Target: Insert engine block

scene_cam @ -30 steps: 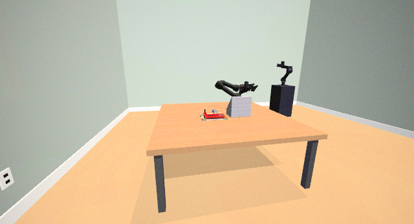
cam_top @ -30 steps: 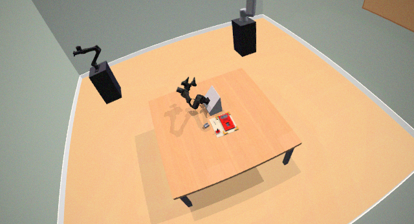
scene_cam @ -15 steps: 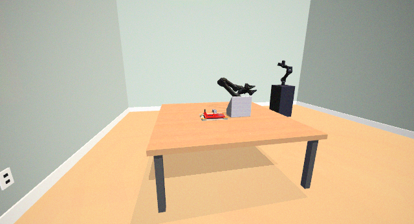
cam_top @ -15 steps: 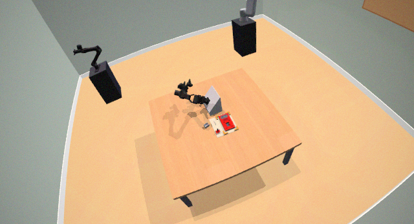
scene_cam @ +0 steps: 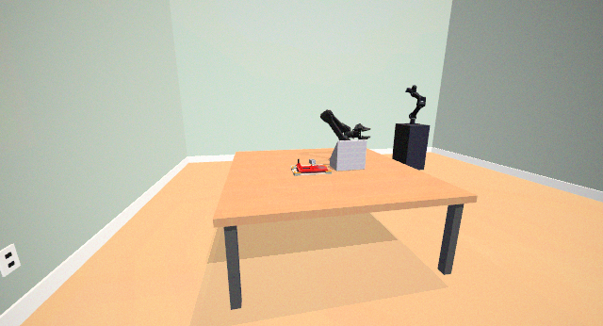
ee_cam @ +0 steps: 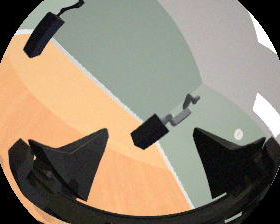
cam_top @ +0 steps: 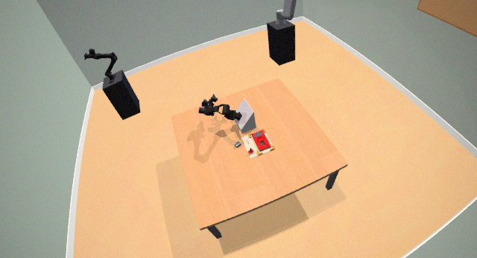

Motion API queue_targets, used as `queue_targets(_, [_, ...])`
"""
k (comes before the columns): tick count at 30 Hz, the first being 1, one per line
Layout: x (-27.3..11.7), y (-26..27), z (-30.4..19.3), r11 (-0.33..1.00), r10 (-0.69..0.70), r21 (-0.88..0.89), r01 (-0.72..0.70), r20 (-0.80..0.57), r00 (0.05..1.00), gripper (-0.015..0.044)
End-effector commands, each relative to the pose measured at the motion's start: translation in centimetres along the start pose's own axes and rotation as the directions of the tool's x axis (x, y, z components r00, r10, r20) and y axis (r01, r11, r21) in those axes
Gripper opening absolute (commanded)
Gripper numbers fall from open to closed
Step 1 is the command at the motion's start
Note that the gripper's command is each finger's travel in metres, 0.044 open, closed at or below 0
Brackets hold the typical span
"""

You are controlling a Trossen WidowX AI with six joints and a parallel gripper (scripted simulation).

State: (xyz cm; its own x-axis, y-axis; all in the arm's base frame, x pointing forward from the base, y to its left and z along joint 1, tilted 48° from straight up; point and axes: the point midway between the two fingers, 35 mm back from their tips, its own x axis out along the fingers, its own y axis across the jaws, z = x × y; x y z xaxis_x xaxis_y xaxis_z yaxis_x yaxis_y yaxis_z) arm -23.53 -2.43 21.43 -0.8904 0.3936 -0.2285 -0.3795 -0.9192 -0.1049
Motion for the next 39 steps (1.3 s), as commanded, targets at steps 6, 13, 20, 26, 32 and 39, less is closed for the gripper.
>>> queue_targets(6, [-1.7, 3.1, 0.6, 0.982, 0.143, -0.125, -0.142, 0.0, 0.99, 0.044])
queue_targets(13, [-3.5, 5.6, 0.9, 0.938, 0.264, -0.231, -0.258, -0.005, 0.965, 0.044])
queue_targets(20, [-5.7, 8.0, 1.1, 0.864, 0.388, -0.343, -0.369, -0.014, 0.922, 0.044])
queue_targets(26, [-7.9, 9.8, 1.1, 0.783, 0.485, -0.432, -0.447, -0.026, 0.874, 0.044])
queue_targets(32, [-10.2, 11.4, 1.1, 0.69, 0.574, -0.515, -0.509, -0.04, 0.818, 0.044])
queue_targets(39, [-13.2, 12.9, 1.0, 0.563, 0.671, -0.607, -0.561, -0.061, 0.739, 0.044])
